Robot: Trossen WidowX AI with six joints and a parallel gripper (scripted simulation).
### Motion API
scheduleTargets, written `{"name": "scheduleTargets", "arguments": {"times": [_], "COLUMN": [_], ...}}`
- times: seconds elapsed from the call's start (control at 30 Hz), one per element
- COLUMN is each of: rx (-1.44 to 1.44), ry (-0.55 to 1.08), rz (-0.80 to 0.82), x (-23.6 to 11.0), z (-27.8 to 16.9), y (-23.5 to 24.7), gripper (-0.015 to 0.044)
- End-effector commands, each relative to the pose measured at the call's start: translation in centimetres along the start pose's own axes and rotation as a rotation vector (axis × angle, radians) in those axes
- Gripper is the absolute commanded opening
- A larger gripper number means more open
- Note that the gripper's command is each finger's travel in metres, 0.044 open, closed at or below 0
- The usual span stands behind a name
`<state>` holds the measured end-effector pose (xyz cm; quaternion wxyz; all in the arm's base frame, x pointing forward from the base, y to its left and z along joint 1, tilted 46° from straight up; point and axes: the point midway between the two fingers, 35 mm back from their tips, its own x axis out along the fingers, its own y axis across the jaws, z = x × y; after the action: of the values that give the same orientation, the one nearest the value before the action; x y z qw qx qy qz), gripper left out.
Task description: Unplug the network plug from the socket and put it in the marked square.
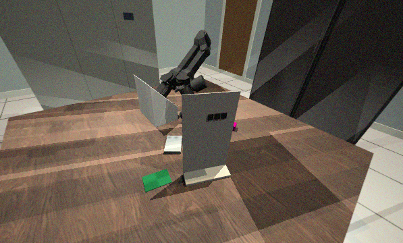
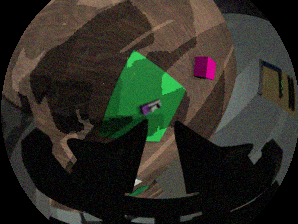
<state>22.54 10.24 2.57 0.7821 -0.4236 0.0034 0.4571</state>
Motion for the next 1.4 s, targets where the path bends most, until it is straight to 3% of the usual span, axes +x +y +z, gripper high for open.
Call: {"name": "scheduleTargets", "arguments": {"times": [0.0, 1.37], "rx": [-0.01, -0.021], "ry": [-0.001, 0.017], "rz": [-0.001, 0.025], "x": [-0.1, -1.9], "z": [-0.1, -1.3], "y": [-0.3, -1.5], "gripper": [0.0156, 0.0156]}}
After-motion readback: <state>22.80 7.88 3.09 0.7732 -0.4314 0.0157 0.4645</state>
